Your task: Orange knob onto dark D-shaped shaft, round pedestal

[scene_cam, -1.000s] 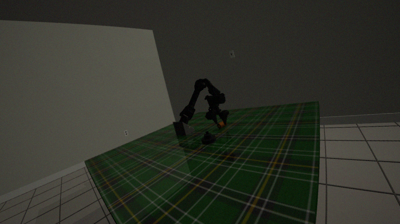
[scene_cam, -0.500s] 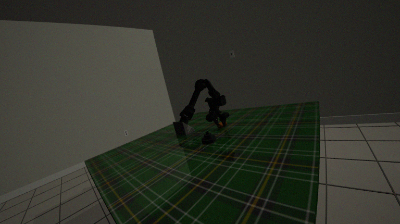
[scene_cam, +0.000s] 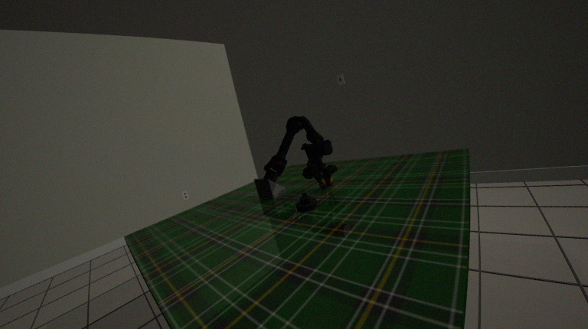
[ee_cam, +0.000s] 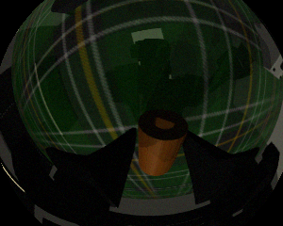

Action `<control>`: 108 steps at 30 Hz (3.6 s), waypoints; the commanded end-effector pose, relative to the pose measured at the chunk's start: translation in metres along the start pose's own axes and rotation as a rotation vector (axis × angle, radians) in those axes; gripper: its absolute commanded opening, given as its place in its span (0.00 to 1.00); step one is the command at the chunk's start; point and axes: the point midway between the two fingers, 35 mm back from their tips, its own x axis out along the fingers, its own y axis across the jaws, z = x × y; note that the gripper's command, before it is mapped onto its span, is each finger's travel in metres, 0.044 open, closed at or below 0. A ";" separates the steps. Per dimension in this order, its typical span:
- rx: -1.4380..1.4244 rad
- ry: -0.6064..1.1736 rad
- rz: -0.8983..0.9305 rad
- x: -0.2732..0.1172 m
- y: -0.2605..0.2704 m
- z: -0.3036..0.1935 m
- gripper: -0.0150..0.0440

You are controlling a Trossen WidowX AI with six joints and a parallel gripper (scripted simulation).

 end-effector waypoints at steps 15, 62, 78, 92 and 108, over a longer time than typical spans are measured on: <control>0.000 -0.103 0.000 -0.004 0.000 -0.006 0.56; -0.003 -0.864 0.000 -0.011 -0.001 -0.056 0.56; -0.003 -1.126 0.000 -0.006 -0.001 -0.072 0.56; -0.008 -1.172 0.005 -0.004 -0.001 -0.078 0.56; -0.015 -1.169 0.006 -0.004 -0.002 -0.079 0.69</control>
